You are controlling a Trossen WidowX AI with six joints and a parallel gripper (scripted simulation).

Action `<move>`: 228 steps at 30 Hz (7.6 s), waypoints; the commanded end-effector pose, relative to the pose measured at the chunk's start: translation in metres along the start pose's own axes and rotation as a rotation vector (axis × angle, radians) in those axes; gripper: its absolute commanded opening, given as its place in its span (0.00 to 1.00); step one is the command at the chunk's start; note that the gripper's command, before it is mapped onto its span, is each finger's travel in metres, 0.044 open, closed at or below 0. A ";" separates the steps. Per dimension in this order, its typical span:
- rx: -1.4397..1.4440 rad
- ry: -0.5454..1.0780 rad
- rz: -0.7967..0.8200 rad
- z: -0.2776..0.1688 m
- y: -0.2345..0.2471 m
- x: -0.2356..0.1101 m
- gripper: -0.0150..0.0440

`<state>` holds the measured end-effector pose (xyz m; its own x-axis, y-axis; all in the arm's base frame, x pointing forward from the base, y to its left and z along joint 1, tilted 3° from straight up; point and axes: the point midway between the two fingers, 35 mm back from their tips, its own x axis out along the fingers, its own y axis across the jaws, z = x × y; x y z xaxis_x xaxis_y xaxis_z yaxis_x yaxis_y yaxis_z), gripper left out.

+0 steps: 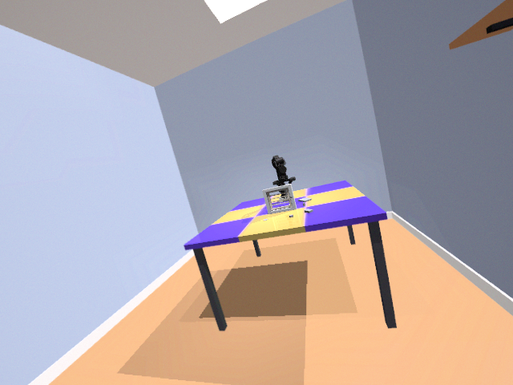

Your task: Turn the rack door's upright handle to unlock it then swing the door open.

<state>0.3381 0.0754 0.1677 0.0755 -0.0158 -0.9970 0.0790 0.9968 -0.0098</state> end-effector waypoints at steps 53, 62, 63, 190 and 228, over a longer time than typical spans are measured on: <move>-1.407 -0.001 0.007 0.000 0.000 0.004 0.29; -1.851 -0.003 0.007 0.000 0.000 0.004 0.29; -1.891 -0.003 0.007 0.000 0.000 0.004 0.29; 1.742 0.007 0.001 0.000 0.000 0.004 0.52; 1.438 0.007 0.001 -0.014 -0.005 0.004 0.29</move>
<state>0.3282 0.0734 0.1630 0.0713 -0.0069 -0.9974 0.9974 -0.0142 0.0713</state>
